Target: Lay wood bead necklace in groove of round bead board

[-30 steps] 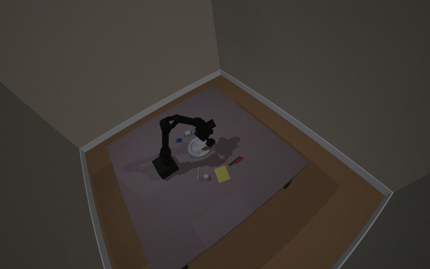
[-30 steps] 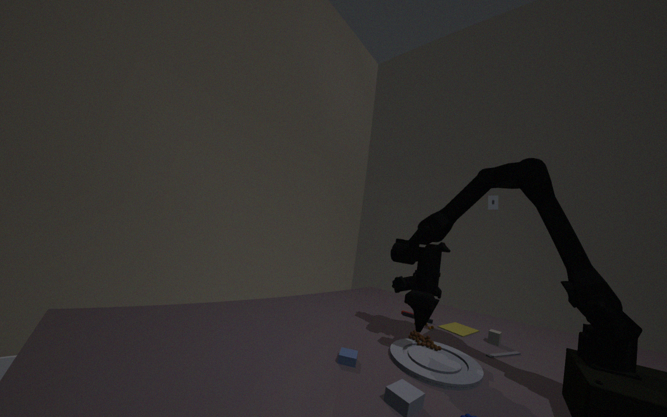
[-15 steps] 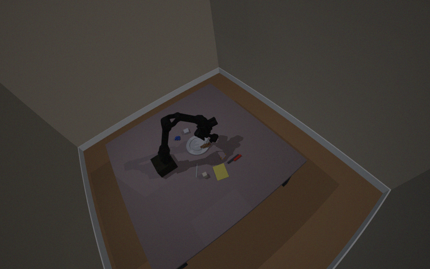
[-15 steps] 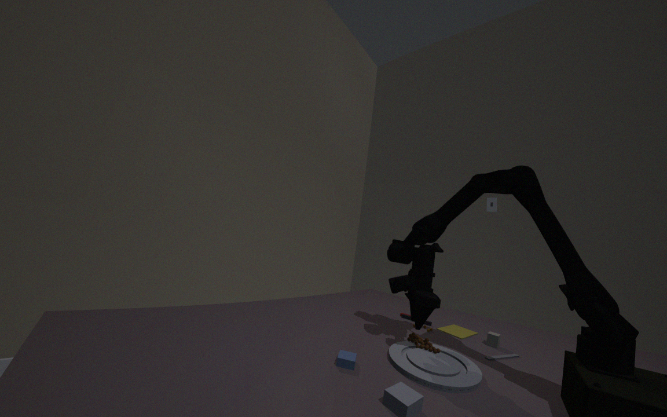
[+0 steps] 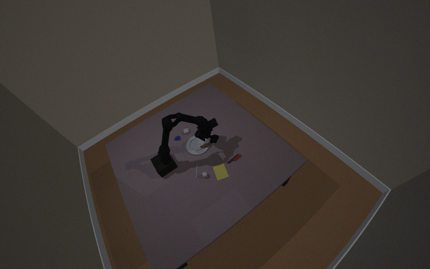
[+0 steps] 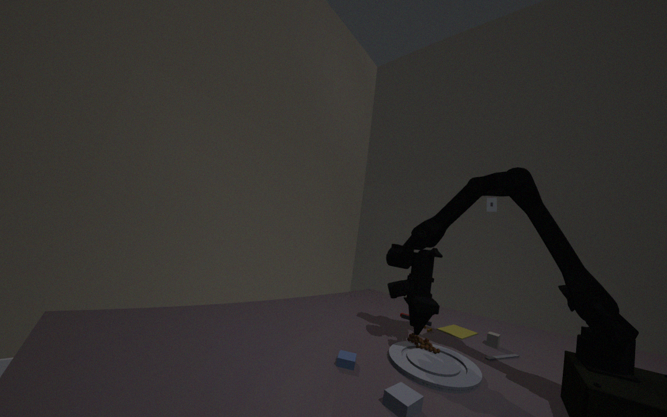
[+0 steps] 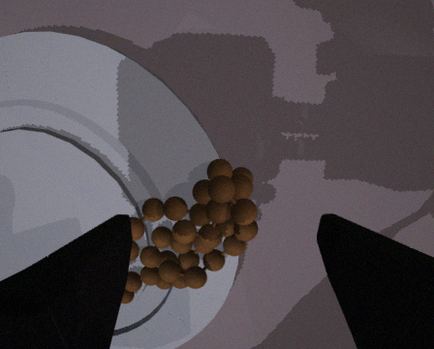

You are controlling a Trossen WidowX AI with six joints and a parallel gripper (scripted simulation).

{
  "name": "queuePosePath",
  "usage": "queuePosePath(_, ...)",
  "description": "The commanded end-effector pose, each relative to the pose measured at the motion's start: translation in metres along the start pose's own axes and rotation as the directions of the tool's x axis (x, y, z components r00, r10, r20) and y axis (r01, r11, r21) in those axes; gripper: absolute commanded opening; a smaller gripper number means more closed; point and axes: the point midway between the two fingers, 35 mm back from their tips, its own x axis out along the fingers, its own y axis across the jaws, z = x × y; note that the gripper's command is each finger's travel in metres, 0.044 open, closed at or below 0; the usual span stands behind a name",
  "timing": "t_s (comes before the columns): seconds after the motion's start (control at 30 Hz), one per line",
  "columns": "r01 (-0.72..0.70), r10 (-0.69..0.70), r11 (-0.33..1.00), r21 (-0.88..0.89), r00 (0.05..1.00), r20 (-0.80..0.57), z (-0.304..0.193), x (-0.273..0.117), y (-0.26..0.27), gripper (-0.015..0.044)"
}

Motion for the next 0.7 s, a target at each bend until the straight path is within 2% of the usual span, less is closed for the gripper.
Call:
queuePosePath(0.0, -0.003, 0.003, 1.000, -0.003, 1.000, -0.007, -0.002, 0.008, 0.001, 0.0310)
queuePosePath(0.43, -0.005, 0.005, 1.000, -0.006, 1.000, -0.012, -0.003, 0.024, 0.002, 0.0310)
queuePosePath(0.67, -0.007, 0.007, 1.000, -0.001, 1.000, -0.009, -0.002, 0.022, 0.002, 0.0126)
